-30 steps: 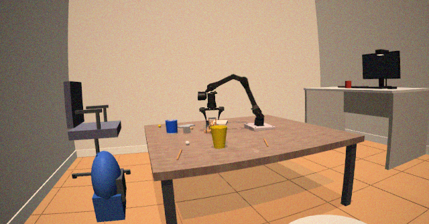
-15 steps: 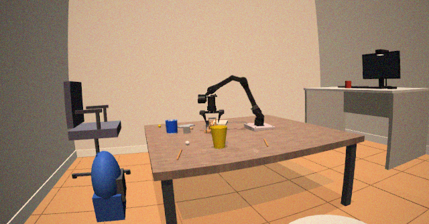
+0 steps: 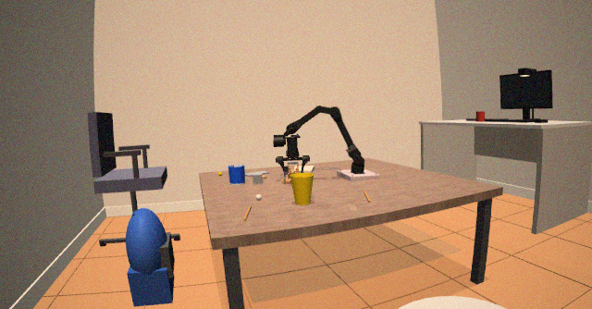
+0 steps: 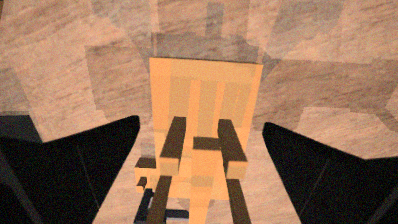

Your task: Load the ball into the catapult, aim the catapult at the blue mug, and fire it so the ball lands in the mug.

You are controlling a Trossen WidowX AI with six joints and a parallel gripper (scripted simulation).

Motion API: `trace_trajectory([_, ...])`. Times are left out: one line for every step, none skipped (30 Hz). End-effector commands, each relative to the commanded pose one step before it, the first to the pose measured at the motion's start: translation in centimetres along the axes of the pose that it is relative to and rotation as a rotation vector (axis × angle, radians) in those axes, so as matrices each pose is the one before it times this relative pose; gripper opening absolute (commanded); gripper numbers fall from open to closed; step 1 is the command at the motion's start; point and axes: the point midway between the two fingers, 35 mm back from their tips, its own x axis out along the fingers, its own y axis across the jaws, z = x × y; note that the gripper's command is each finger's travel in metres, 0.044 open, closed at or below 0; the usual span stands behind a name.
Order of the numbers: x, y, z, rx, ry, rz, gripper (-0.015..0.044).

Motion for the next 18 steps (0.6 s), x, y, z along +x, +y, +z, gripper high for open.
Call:
trace_trajectory([0.0,0.0,0.0,0.0,0.0,0.0,0.0414])
trace_trajectory([0.0,0.0,0.0,0.0,0.0,0.0,0.0387])
trace_trajectory([0.0,0.0,0.0,0.0,0.0,0.0,0.0361])
trace_trajectory([0.0,0.0,0.0,0.0,0.0,0.0,0.0335])
trace_trajectory([0.0,0.0,0.0,0.0,0.0,0.0,0.0309])
trace_trajectory([0.0,0.0,0.0,0.0,0.0,0.0,0.0282])
trace_trajectory([0.0,0.0,0.0,0.0,0.0,0.0,0.0256])
trace_trajectory([0.0,0.0,0.0,0.0,0.0,0.0,0.023])
trace_trajectory([0.0,0.0,0.0,0.0,0.0,0.0,0.0204])
trace_trajectory([0.0,0.0,0.0,0.0,0.0,0.0,0.0177])
trace_trajectory([0.0,0.0,0.0,0.0,0.0,0.0,0.0151])
trace_trajectory([0.0,0.0,0.0,0.0,0.0,0.0,0.0145])
trace_trajectory([0.0,0.0,0.0,0.0,0.0,0.0,0.0138])
trace_trajectory([0.0,0.0,0.0,0.0,0.0,0.0,0.0131])
trace_trajectory([0.0,0.0,0.0,0.0,0.0,0.0,0.0125])
trace_trajectory([0.0,0.0,0.0,0.0,0.0,0.0,0.0118])
trace_trajectory([0.0,0.0,0.0,0.0,0.0,0.0,0.0111])
trace_trajectory([-0.272,0.021,0.0,-0.0001,-0.00002,-0.0001,0.0085])
